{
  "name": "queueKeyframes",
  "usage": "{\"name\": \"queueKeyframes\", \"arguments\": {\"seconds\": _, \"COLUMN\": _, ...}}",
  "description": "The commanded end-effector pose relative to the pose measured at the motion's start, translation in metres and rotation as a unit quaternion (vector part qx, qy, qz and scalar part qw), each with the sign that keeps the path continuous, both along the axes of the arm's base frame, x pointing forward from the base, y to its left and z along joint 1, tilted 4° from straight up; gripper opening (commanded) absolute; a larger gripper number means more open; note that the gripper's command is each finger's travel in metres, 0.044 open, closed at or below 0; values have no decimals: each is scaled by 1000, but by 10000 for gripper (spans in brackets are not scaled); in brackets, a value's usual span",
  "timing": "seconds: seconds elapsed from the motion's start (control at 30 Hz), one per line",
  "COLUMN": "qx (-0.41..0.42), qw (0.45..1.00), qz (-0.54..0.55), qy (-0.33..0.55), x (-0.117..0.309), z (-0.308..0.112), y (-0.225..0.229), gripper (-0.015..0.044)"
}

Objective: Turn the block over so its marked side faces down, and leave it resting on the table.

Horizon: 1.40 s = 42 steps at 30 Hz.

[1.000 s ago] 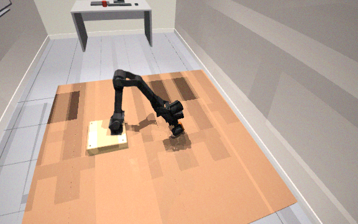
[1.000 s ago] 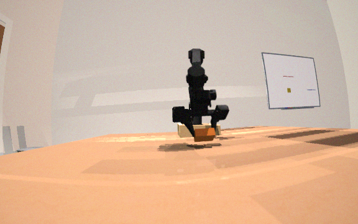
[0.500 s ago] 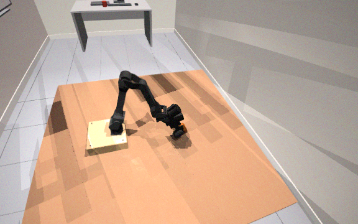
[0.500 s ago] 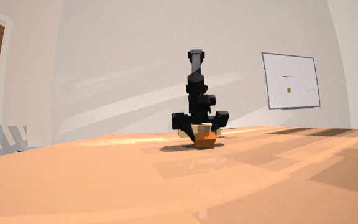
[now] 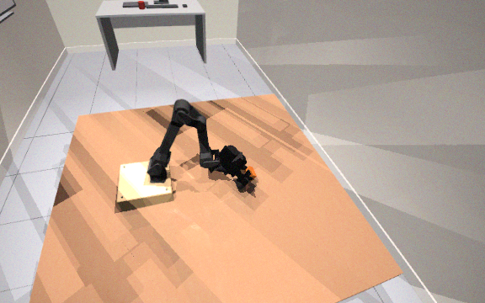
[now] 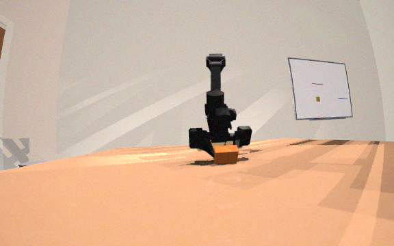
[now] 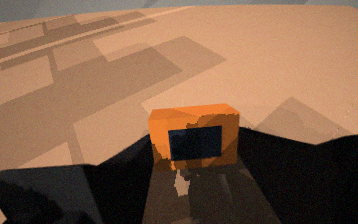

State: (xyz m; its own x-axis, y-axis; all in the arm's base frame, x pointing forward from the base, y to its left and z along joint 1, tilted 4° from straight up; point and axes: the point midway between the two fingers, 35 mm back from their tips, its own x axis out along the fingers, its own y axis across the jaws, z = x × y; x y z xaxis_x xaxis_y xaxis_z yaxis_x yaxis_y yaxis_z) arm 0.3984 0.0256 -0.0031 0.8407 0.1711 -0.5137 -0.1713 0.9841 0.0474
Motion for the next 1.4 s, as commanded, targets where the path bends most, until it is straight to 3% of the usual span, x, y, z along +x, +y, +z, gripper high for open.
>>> {"name": "queueKeyframes", "arguments": {"seconds": 0.0, "qx": 8, "qw": 1000, "qz": 0, "qy": -17, "x": -9, "z": -10, "y": 1, "gripper": 0}}
{"name": "queueKeyframes", "arguments": {"seconds": 0.43, "qx": 23, "qw": 995, "qz": -2, "qy": -100, "x": -26, "z": -3, "y": 1, "gripper": 0}}
{"name": "queueKeyframes", "arguments": {"seconds": 1.1, "qx": 25, "qw": 993, "qz": -2, "qy": -114, "x": -27, "z": 0, "y": 1, "gripper": 0}}
{"name": "queueKeyframes", "arguments": {"seconds": 1.37, "qx": 25, "qw": 993, "qz": -2, "qy": -114, "x": -27, "z": 0, "y": 1, "gripper": 210}}
